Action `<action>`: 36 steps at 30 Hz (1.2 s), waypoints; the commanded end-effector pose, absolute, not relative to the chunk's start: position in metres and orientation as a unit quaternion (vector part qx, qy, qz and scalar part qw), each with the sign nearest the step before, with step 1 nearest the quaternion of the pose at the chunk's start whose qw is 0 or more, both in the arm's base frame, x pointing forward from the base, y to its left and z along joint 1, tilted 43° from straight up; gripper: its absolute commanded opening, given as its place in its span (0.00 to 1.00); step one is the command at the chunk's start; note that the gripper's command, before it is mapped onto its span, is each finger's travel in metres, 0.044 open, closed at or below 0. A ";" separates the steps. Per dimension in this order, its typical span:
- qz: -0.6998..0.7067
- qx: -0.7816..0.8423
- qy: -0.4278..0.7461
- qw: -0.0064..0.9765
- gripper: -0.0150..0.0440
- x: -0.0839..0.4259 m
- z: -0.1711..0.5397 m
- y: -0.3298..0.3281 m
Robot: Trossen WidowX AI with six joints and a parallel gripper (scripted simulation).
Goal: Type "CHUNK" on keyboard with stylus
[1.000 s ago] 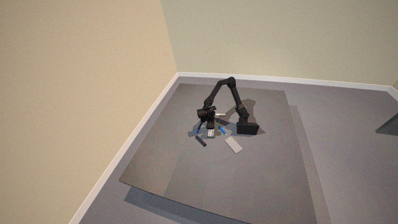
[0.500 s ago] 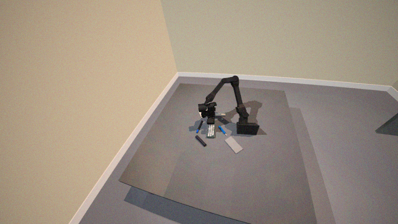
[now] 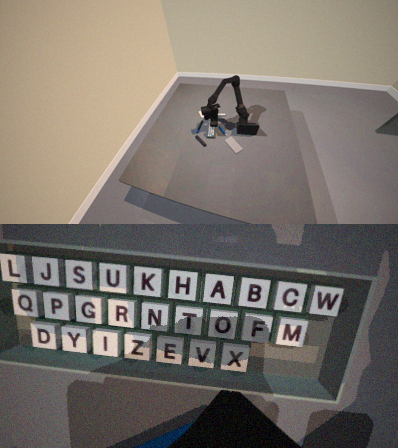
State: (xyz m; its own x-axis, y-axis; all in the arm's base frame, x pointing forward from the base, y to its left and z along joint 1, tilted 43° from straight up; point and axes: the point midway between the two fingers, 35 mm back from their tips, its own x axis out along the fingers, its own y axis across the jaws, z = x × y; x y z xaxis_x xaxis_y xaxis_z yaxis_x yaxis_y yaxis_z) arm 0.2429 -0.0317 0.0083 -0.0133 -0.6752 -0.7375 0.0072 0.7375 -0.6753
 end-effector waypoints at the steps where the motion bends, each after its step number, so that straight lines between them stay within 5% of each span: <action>1: -0.258 -0.250 0.662 0.658 0.25 0.244 0.002 -0.023; 7: -0.259 -0.249 0.662 0.658 0.25 0.243 -0.040 0.022; 36: -0.257 -0.251 0.662 0.658 0.25 0.245 0.001 0.059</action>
State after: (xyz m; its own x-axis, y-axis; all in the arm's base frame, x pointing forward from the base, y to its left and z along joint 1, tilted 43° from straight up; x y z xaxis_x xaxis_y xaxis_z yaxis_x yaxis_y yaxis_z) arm 0.2449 0.0592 0.0006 -0.0072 -0.6698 -0.7425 0.0071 0.7425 -0.6698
